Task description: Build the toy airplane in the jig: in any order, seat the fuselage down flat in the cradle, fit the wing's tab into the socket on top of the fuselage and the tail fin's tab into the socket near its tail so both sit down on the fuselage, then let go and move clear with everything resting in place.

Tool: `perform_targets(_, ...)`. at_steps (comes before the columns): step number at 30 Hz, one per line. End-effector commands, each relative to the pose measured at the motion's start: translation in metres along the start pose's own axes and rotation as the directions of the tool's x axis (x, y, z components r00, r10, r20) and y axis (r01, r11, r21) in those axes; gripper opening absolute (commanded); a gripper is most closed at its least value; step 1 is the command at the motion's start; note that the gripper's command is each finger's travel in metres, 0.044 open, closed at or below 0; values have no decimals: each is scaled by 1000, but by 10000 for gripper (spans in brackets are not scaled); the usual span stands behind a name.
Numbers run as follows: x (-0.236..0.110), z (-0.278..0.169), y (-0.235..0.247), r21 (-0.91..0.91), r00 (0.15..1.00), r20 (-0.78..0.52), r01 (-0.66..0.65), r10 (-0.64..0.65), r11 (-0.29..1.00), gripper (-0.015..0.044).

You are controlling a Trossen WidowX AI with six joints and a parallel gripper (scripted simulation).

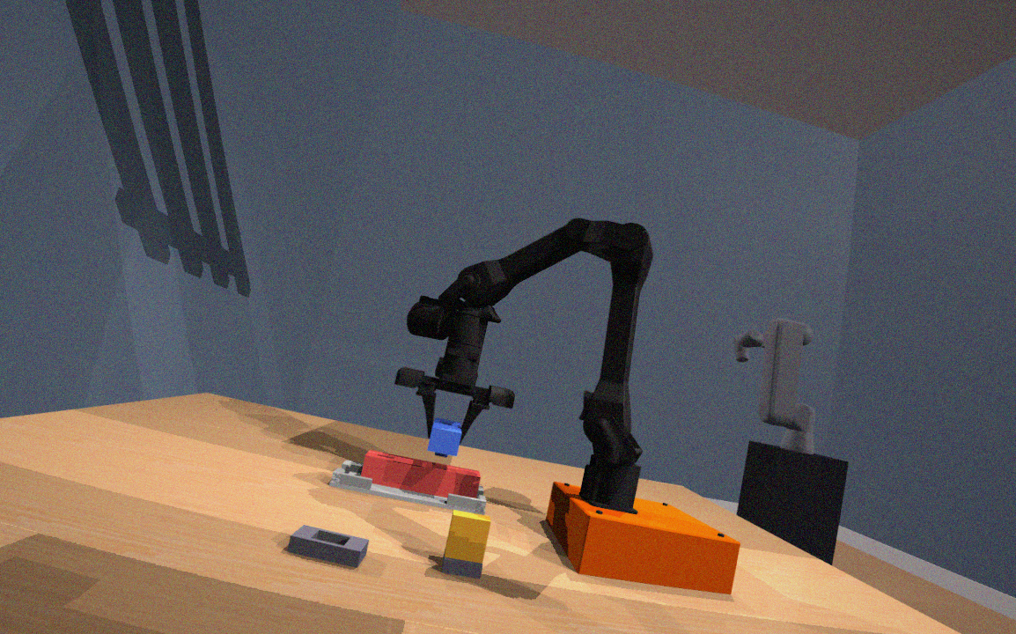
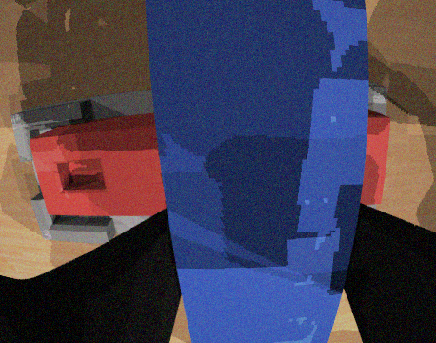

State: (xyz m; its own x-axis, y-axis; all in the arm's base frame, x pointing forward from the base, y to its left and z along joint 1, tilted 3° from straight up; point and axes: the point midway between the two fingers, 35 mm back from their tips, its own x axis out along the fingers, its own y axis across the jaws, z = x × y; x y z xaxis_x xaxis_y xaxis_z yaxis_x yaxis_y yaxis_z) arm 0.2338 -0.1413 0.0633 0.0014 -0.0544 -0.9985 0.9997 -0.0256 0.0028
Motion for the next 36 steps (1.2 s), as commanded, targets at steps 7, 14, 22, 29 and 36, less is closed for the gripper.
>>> perform_targets(7,17,0,-2,-3,1000,4,5,-5,1000,197)
perform_targets(14,24,0,-2,-3,1000,4,5,-5,1000,197)
perform_targets(22,22,-1,-1,1,1000,-1,2,-2,1000,130)
perform_targets(29,22,-1,-1,1,1000,-1,2,-2,1000,156)
perform_targets(36,22,-1,-1,1,1000,-1,2,-2,1000,340)
